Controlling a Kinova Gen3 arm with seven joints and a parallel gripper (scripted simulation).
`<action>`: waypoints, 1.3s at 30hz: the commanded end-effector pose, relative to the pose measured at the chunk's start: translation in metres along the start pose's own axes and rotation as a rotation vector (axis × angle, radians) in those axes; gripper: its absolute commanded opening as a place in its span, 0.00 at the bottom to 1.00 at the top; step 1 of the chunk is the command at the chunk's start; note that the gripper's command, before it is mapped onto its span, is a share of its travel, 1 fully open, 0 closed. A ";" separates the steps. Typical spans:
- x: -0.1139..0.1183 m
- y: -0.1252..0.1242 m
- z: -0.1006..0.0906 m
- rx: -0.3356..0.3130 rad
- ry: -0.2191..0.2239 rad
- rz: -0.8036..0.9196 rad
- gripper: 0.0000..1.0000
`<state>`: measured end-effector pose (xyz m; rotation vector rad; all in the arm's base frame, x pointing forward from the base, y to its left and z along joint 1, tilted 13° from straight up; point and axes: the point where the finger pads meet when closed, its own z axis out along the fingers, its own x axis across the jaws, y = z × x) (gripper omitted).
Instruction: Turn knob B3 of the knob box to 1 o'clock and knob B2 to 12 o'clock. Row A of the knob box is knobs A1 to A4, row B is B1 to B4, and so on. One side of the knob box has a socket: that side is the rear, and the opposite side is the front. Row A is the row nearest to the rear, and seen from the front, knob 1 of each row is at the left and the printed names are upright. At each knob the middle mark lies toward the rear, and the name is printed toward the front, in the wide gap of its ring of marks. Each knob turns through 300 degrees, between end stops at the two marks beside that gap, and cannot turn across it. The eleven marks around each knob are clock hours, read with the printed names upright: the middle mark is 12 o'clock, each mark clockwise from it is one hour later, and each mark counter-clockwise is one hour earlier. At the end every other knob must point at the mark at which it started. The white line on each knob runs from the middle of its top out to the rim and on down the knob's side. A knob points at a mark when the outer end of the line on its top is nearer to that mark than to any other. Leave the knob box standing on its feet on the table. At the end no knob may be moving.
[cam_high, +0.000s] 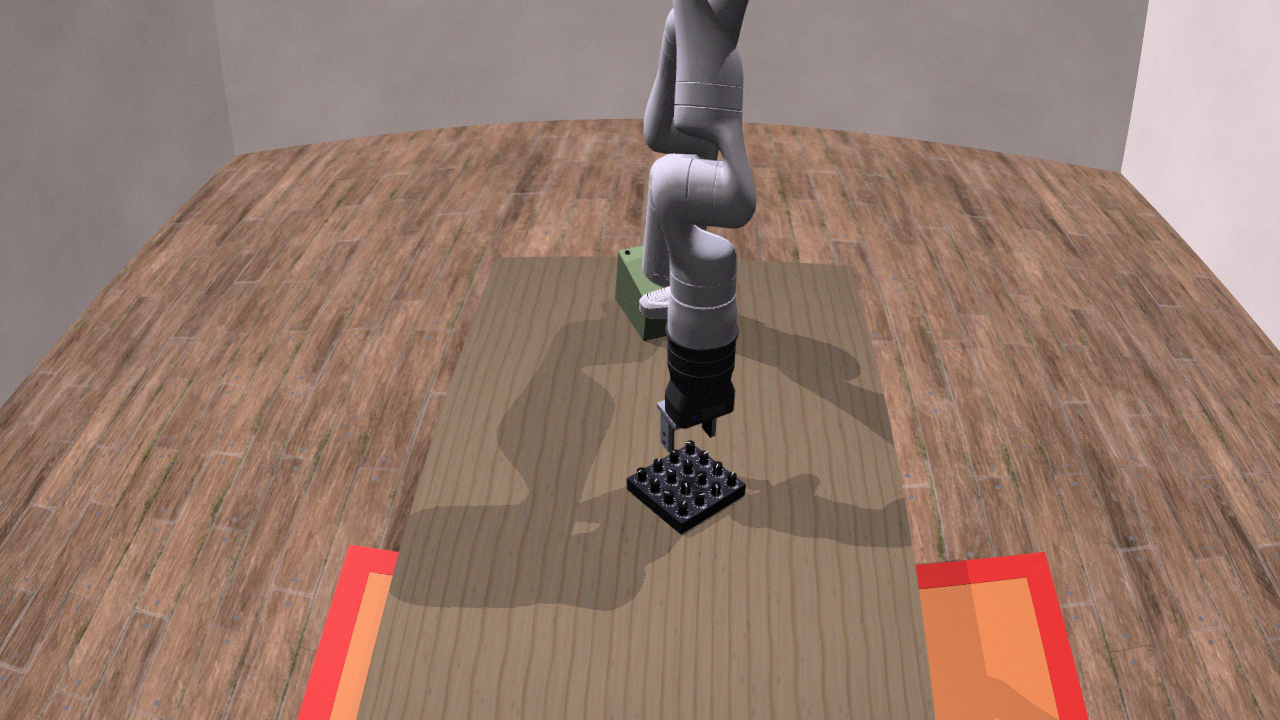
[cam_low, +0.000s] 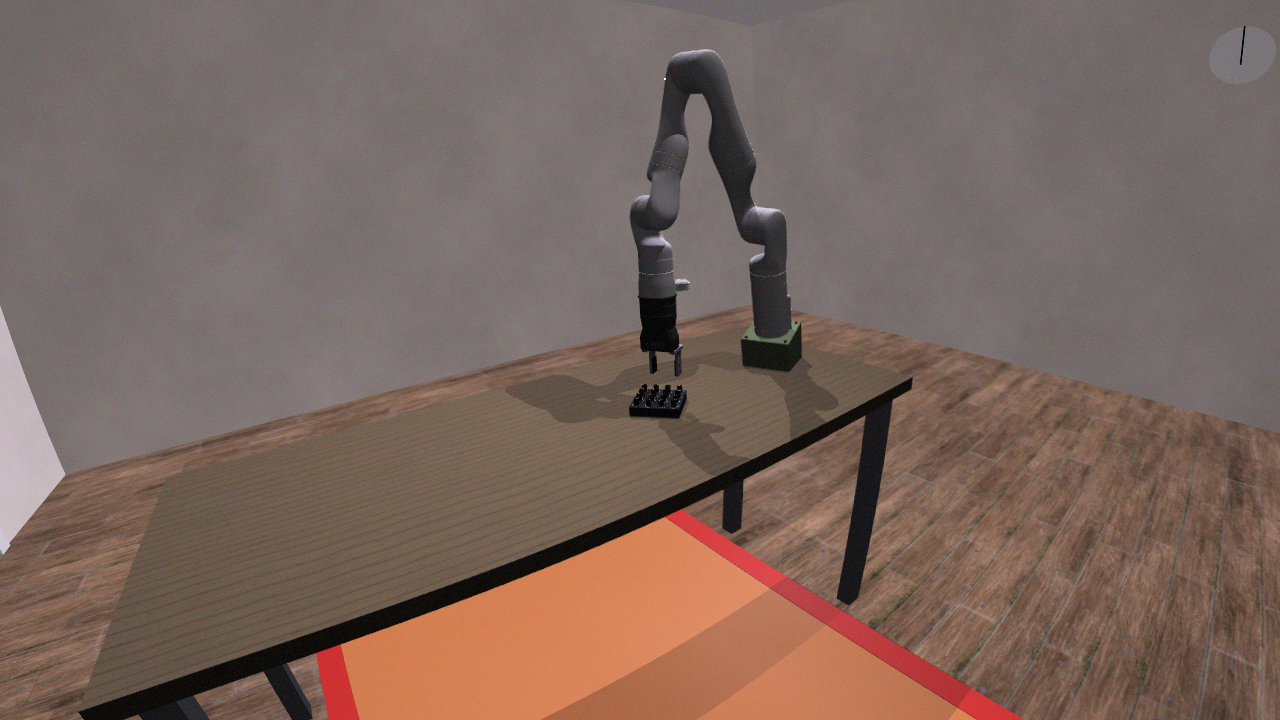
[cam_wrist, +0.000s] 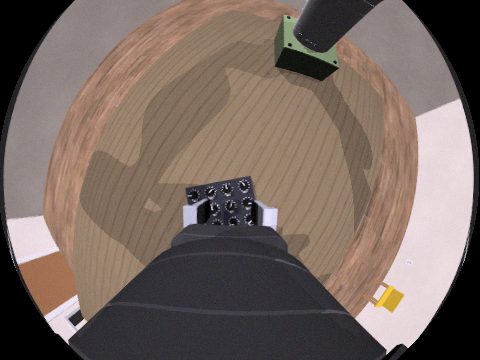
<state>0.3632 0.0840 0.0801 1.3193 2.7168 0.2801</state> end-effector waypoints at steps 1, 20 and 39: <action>-0.001 0.004 -0.008 -0.011 -0.004 -0.002 1.00; 0.000 0.003 -0.076 -0.011 -0.004 -0.002 1.00; 0.000 0.003 -0.107 -0.010 -0.004 -0.002 1.00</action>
